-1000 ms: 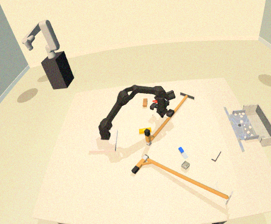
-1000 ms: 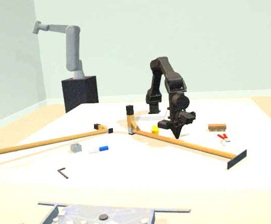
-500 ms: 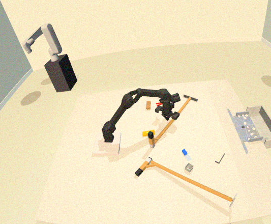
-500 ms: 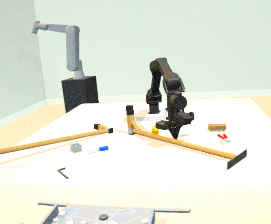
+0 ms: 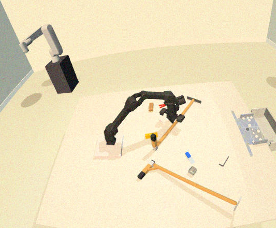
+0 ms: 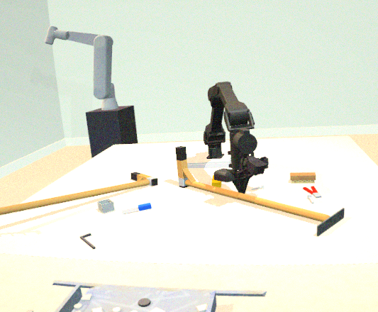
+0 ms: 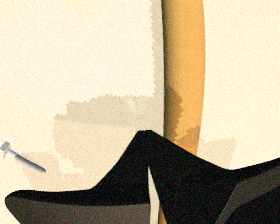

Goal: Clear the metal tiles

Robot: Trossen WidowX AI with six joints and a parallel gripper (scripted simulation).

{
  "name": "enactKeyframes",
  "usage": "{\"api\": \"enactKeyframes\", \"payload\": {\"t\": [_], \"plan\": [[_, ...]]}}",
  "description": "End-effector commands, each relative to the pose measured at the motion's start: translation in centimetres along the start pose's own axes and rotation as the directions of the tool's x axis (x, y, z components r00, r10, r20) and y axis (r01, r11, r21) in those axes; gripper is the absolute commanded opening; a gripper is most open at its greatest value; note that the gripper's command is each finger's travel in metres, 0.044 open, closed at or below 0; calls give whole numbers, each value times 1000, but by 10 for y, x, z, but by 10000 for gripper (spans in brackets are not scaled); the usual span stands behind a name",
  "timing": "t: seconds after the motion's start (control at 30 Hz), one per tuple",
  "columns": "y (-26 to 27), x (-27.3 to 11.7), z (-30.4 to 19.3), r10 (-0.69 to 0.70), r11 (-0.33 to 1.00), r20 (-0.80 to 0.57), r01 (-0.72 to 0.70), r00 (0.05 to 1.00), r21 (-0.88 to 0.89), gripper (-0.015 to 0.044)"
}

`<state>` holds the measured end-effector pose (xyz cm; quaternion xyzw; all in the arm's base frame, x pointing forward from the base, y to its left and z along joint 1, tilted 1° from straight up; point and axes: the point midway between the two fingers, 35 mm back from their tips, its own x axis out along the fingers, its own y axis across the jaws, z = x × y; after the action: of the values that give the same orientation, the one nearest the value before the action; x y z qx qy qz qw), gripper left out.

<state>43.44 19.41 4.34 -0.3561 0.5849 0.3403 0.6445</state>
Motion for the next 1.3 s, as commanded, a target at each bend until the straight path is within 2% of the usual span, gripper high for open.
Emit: {"api": "enactKeyframes", "payload": {"t": [0.0, 1.27], "plan": [[-5, 2, 0, -2, 1000, -2, 2, 1000, -4, 0], [-42, 2, 0, -24, 1000, 17, 24, 1000, -4, 0]]}}
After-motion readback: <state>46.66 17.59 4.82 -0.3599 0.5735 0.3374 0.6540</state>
